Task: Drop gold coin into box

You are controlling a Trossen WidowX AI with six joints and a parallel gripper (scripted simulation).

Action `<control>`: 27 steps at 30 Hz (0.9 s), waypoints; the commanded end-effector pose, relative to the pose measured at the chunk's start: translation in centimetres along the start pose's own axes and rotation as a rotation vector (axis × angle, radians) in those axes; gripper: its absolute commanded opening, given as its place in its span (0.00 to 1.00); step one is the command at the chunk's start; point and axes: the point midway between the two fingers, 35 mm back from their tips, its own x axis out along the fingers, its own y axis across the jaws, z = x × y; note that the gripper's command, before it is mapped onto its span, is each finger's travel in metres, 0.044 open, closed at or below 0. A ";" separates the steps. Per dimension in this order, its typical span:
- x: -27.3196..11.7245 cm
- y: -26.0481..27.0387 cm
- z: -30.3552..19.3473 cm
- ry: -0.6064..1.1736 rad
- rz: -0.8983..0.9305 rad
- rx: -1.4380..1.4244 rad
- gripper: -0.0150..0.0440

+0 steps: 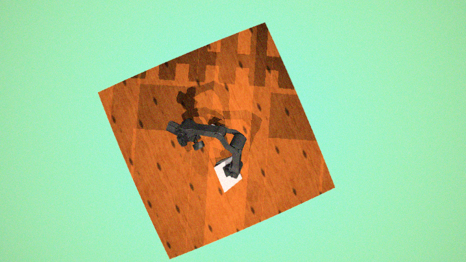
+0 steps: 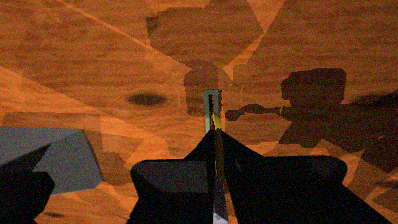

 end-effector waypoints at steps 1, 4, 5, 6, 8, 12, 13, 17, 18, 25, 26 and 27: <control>-1.6 -0.2 0.1 -0.014 -0.010 0.009 0.25; -2.3 -0.2 0.1 -0.014 -0.010 0.009 0.25; -2.6 -0.1 0.1 -0.014 -0.010 0.009 0.25; -2.9 -0.1 0.0 -0.014 -0.010 0.009 0.25; -3.4 -0.1 0.0 -0.013 -0.009 0.009 0.25; -4.4 0.1 -0.1 -0.013 -0.009 0.009 0.25; -4.6 0.1 -0.1 -0.013 -0.009 0.009 0.25; -4.8 0.1 -0.1 -0.013 -0.009 0.009 0.25; -4.8 0.1 -0.1 -0.013 -0.009 0.014 0.25; -4.8 -0.1 -0.3 -0.014 -0.008 0.232 0.25; -4.8 -0.1 -0.3 -0.014 -0.007 0.267 0.25; -4.8 -0.1 -0.4 -0.014 -0.007 0.301 0.25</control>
